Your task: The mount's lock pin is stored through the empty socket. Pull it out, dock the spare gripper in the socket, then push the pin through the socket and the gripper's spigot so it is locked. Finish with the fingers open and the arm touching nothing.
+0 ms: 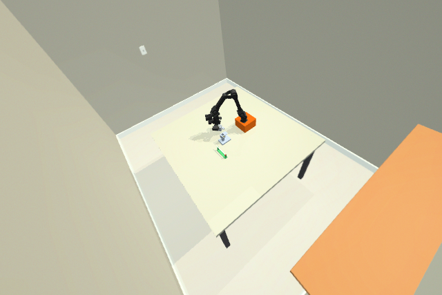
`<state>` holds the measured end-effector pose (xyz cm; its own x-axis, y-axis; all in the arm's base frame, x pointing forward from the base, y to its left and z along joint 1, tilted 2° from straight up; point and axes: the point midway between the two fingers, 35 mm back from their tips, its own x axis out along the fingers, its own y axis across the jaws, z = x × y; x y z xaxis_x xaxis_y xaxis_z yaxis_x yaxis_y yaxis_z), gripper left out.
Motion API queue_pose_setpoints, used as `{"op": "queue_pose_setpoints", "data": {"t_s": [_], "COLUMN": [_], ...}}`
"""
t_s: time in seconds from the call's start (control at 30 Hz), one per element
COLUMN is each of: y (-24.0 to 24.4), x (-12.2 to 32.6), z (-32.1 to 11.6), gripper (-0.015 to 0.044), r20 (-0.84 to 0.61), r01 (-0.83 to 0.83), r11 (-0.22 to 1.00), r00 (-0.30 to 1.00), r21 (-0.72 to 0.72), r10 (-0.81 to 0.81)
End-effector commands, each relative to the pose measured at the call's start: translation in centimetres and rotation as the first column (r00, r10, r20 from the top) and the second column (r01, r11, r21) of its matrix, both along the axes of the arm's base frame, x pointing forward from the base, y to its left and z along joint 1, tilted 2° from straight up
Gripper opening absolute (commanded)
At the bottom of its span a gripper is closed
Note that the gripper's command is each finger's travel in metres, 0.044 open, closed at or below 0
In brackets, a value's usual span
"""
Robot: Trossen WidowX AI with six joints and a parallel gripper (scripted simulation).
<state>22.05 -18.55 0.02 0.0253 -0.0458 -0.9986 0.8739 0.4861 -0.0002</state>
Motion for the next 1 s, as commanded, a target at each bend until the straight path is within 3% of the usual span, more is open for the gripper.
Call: {"op": "queue_pose_setpoints", "data": {"t_s": [0.0, 0.47, 0.97], "y": [0.02, 0.07, 0.13], "x": [-0.11, -0.45, -0.8], "z": [0.04, 0.09, 0.14], "gripper": [0.0, 0.0, 0.0], "r20": [0.007, 0.019, 0.026], "r01": [0.122, 0.458, 0.754], "r11": [0.992, 0.889, 0.656], "r00": [0.992, 0.889, 0.656], "r21": [0.003, 0.016, 0.034], "r10": [-0.122, -0.458, -0.754]}}
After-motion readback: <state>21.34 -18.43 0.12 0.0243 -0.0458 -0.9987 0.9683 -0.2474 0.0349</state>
